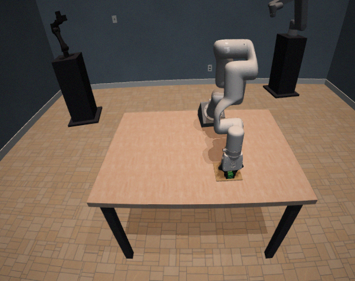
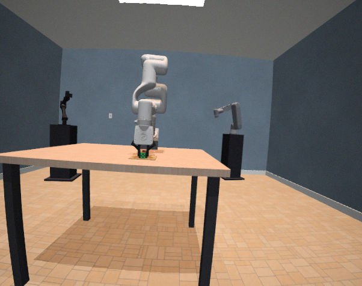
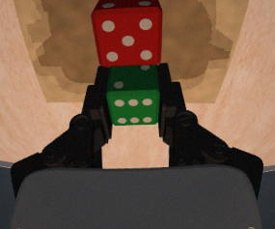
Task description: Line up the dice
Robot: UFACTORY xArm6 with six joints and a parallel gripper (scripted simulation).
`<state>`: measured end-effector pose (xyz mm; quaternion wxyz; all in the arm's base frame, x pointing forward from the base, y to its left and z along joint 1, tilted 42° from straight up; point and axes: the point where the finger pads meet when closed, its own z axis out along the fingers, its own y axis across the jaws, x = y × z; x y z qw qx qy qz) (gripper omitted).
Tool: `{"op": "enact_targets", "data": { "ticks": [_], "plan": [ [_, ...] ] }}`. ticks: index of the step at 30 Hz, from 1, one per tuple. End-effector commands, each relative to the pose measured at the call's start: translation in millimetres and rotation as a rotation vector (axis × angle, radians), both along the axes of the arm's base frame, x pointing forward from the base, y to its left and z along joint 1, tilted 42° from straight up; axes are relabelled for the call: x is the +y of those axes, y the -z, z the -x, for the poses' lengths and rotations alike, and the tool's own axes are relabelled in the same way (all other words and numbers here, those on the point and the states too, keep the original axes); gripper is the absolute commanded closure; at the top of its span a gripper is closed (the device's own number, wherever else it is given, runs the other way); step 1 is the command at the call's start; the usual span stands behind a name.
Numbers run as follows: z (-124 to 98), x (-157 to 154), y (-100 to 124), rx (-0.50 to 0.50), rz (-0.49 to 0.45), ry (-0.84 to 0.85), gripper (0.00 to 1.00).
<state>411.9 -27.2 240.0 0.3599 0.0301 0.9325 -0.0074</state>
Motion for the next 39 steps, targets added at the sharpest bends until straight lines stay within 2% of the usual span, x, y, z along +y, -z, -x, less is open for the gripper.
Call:
{"op": "enact_targets", "data": {
  "ticks": [1,11,12,16,17,19,20,22,23,25,26,39],
  "plan": [
    [-0.5,0.0,-1.2,-0.003,0.000,0.000,0.73],
    [-0.5,0.0,-1.2,-0.003,0.000,0.000,0.73],
    [-0.5,0.0,-1.2,-0.003,0.000,0.000,0.69],
    [-0.5,0.0,-1.2,-0.003,0.000,0.000,0.69],
    [-0.5,0.0,-1.2,-0.003,0.000,0.000,0.65],
    [-0.5,0.0,-1.2,-0.003,0.000,0.000,0.65],
    [-0.5,0.0,-1.2,-0.003,0.000,0.000,0.61],
    [-0.5,0.0,-1.2,-0.003,0.000,0.000,0.61],
    [-0.5,0.0,-1.2,-0.003,0.000,0.000,0.57],
    [-0.5,0.0,-1.2,-0.003,0.000,0.000,0.57],
    [-0.5,0.0,-1.2,-0.003,0.000,0.000,0.53],
    [0.0,0.0,-1.8,-0.003,0.000,0.000,0.53]
  ]
}}
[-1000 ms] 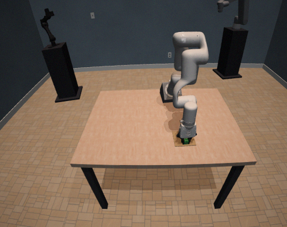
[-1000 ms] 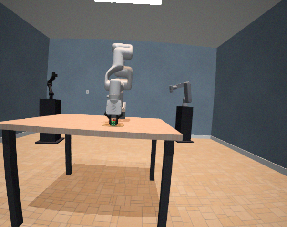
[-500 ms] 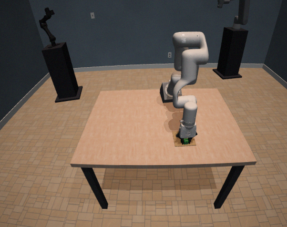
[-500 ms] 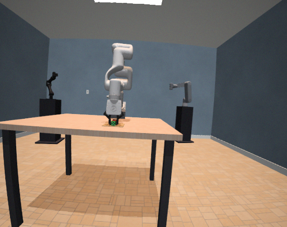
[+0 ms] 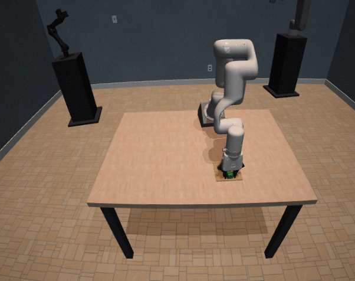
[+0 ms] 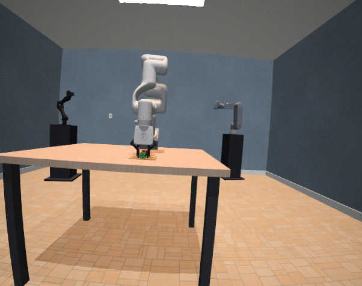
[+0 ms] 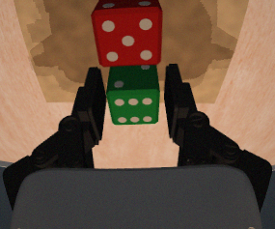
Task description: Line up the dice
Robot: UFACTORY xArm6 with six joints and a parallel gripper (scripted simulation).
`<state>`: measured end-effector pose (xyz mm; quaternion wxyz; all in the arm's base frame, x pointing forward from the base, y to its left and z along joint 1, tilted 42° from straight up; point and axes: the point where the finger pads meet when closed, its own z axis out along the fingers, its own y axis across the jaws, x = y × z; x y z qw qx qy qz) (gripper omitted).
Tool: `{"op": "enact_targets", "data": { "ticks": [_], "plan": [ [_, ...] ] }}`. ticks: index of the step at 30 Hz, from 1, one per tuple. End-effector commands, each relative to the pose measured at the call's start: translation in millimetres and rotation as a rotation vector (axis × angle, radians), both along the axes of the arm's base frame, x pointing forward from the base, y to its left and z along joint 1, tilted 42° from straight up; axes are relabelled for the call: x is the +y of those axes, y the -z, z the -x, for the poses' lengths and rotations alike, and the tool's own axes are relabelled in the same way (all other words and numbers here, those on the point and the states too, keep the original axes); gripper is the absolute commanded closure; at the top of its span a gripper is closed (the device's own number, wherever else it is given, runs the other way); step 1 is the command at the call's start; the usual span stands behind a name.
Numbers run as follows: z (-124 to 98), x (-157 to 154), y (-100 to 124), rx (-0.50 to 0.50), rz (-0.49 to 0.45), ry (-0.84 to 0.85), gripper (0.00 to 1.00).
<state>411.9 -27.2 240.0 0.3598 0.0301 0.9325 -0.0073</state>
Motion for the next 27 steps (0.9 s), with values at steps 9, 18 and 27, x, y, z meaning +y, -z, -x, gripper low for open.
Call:
{"op": "enact_targets", "data": {
  "ticks": [9,18,27],
  "plan": [
    [11,1,-14,-0.003,0.000,0.000,0.53],
    [44,2,-50,-0.003,0.000,0.000,0.53],
    [59,3,-66,-0.003,0.000,0.000,0.53]
  ]
}}
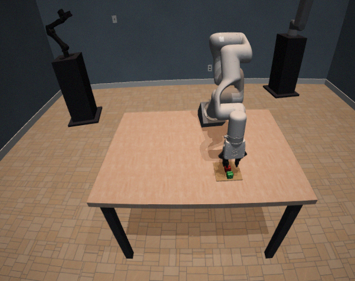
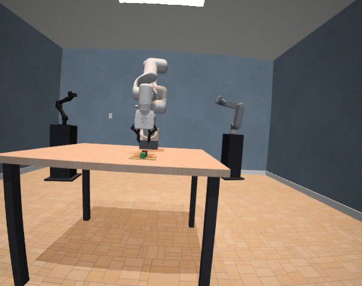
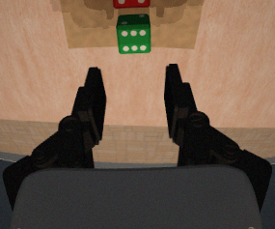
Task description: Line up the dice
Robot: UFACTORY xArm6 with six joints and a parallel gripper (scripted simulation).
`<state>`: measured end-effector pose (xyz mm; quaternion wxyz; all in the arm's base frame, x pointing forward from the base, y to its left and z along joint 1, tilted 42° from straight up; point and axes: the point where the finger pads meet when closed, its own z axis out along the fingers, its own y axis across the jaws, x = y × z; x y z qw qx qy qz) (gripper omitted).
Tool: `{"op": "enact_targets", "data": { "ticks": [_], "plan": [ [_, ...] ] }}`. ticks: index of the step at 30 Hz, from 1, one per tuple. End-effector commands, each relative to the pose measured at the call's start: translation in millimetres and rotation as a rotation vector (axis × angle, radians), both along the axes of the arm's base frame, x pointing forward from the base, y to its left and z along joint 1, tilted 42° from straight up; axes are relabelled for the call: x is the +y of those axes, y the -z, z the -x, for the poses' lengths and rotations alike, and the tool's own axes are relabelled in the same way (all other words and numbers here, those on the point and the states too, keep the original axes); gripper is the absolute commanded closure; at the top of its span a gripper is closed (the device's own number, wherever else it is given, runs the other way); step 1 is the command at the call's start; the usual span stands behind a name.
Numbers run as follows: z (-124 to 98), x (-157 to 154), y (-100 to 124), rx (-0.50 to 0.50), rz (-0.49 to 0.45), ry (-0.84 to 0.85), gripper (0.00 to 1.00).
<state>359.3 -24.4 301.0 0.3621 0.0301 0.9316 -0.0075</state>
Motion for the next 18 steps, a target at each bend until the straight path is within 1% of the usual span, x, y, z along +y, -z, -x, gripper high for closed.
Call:
{"op": "enact_targets", "data": {
  "ticks": [1,4,5,18],
  "plan": [
    [7.0,0.4,-6.1,0.002,0.000,0.000,0.53],
    [7.5,0.5,-6.7,0.002,0.000,0.000,0.53],
    [7.5,0.5,-6.7,0.002,0.000,0.000,0.00],
    [7.5,0.5,-6.7,0.002,0.000,0.000,0.00]
  ]
}}
